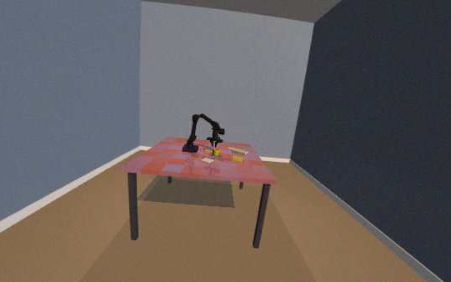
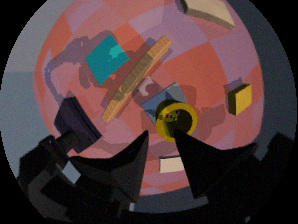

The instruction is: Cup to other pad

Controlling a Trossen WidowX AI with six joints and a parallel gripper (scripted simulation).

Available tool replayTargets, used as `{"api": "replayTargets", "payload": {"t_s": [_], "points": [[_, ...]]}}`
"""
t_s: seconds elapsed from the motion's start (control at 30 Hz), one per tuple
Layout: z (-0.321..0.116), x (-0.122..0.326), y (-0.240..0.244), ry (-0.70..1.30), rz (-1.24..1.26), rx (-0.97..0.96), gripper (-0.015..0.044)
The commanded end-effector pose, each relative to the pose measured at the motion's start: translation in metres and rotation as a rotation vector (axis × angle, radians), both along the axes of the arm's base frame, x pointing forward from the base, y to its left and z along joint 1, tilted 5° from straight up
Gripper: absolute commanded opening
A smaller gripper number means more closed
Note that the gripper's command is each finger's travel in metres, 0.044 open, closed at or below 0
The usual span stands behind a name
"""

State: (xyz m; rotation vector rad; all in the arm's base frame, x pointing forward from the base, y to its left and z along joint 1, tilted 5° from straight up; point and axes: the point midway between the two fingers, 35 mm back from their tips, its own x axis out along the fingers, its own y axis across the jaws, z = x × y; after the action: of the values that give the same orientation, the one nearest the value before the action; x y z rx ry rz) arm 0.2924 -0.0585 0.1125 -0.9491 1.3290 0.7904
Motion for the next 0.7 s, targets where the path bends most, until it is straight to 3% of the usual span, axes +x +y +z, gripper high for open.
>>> {"api": "replayTargets", "payload": {"t_s": [0.0, 0.67], "points": [[-0.007, 0.000, -0.001, 0.006, 0.005, -0.003, 0.0167], [-0.039, 0.004, -0.003, 0.006, 0.005, -0.003, 0.0167]]}}
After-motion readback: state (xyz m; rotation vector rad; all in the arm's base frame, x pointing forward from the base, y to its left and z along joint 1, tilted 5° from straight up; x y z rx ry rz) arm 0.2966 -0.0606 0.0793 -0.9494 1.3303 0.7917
